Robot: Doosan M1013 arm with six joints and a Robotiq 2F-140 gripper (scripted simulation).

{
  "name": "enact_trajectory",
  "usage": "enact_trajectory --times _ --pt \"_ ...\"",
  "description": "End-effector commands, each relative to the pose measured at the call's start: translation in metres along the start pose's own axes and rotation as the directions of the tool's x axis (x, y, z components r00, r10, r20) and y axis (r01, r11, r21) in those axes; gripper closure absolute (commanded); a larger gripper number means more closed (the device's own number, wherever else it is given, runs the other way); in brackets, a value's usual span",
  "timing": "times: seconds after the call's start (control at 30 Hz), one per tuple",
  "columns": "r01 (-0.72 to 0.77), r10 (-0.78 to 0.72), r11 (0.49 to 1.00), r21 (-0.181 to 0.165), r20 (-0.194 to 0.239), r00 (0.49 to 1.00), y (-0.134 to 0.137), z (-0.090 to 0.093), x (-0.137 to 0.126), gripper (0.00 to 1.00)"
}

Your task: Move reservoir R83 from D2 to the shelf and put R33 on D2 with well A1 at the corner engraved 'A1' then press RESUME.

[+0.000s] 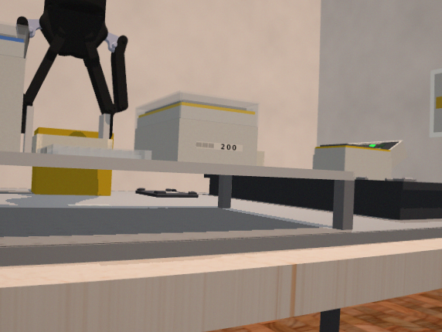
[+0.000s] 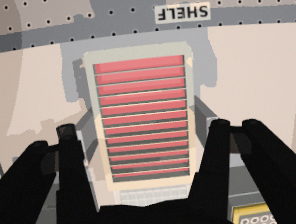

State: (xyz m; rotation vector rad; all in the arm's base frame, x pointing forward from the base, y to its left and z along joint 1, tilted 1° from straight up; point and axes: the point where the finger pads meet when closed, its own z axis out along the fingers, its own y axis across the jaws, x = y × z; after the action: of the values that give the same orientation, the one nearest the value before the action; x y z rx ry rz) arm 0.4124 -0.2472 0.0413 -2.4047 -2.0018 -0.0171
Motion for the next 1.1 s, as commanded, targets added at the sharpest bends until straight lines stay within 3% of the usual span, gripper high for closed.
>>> enact_trajectory --times 0.0,0.17,1.07 --pt "0.0 0.0 1.0 0.001 0.0 1.0 0.0 0.0 0.0 1.0" --pt "0.0 0.0 1.0 0.001 0.0 1.0 0.0 0.0 0.0 1.0" --pt "0.0 0.0 1.0 0.001 0.0 1.0 0.0 -0.041 0.0 1.0"
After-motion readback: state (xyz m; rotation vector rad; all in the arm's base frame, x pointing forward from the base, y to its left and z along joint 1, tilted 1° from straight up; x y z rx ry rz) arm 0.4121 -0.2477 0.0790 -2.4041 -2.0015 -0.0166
